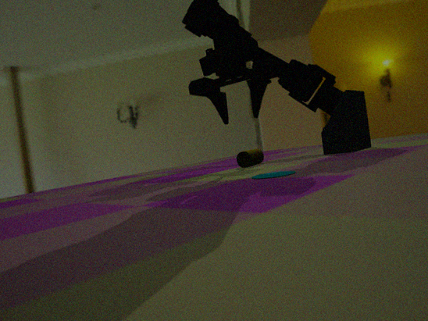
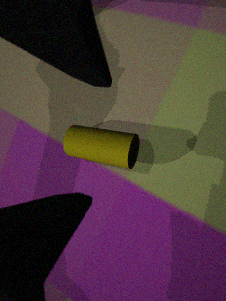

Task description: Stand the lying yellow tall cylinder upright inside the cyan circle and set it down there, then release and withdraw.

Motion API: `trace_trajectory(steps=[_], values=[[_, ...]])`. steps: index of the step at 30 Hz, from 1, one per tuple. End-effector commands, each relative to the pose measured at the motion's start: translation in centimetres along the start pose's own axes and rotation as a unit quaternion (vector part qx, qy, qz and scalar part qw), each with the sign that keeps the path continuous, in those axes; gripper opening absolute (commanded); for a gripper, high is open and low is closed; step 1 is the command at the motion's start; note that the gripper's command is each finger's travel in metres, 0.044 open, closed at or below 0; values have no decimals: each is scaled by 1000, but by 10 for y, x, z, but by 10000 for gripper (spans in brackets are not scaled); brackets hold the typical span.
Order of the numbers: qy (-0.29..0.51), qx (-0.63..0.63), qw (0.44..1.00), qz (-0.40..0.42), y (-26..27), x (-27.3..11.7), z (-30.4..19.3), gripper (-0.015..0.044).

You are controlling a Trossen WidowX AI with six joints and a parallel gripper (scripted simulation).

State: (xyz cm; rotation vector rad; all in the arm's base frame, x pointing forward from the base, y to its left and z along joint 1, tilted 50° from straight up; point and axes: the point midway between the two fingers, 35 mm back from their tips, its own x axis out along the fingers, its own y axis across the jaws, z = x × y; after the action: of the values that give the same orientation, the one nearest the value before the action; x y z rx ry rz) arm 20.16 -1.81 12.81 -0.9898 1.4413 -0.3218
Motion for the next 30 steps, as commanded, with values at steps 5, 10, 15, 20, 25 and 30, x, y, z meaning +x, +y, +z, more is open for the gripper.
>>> trace_trajectory(steps=[5, 10, 15, 20, 25, 30], values=[[6, -1, 1000, -12, -5, 71, -8, 309], [7, -1, 1000, -15, -6, 76, -10, 283], [7, -1, 1000, -15, -6, 76, -10, 152], [7, -1, 1000, -15, -6, 76, -10, 105], [5, 1, 1000, -11, -5, 71, -8, 105], [3, 1, 1000, -6, -3, 58, -5, 105]])
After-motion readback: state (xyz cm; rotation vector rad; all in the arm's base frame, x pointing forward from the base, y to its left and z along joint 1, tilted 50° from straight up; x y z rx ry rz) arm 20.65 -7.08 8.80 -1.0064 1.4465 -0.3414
